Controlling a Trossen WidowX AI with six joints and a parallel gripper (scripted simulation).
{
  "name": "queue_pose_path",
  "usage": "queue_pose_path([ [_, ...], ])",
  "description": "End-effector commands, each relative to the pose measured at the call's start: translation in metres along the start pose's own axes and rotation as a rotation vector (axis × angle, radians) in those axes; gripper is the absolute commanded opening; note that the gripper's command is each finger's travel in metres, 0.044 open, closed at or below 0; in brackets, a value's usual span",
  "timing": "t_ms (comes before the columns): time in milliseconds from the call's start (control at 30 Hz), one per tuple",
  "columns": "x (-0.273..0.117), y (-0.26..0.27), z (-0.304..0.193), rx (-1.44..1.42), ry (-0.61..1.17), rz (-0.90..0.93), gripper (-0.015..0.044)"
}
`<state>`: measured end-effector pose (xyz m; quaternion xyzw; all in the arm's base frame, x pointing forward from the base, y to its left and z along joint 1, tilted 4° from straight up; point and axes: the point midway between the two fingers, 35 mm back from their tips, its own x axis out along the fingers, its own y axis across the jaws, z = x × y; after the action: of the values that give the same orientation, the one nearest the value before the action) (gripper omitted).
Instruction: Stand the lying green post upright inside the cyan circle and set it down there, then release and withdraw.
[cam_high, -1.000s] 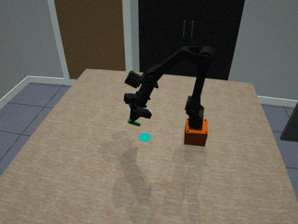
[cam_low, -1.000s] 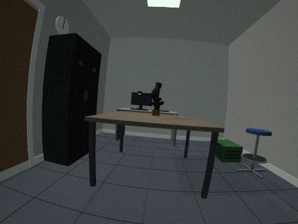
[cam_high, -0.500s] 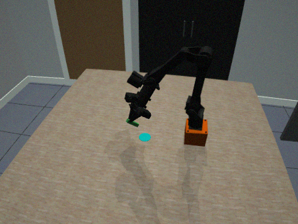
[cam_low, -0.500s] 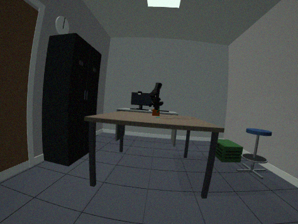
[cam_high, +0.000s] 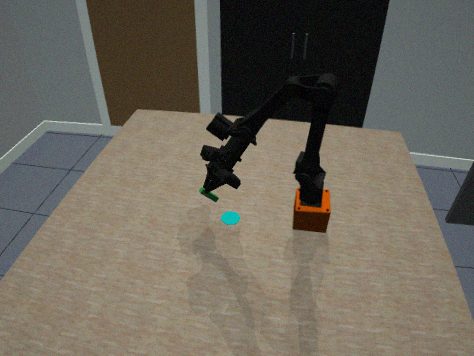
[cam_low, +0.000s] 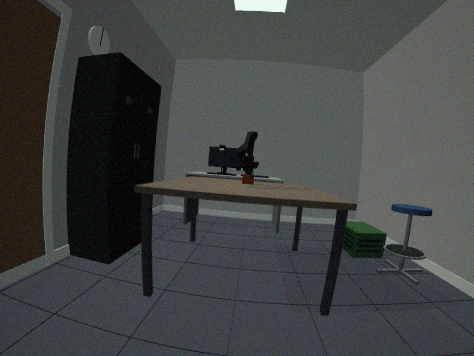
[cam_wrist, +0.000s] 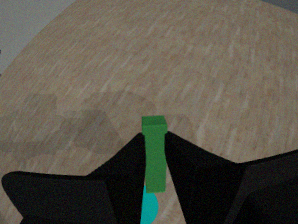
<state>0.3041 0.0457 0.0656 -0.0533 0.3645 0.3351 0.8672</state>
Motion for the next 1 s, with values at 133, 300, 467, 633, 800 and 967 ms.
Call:
queue_pose_path([
  [133,-0.001,-0.0018,-0.0012,0.01,-0.054,0.01,0.0023],
  [300,-0.002,-0.0031,-0.0015,0.011,-0.086,0.014,0.0023],
  [467,-0.0033,-0.0042,-0.0019,0.011,-0.118,0.017,0.0023],
  [633,-0.0048,-0.0051,-0.0024,0.01,-0.149,0.021,0.0023],
  [800,-0.0065,-0.0058,-0.0029,0.008,-0.18,0.024,0.0023],
  [967,-0.0085,-0.0063,-0.0035,0.005,-0.211,0.028,0.0023],
])
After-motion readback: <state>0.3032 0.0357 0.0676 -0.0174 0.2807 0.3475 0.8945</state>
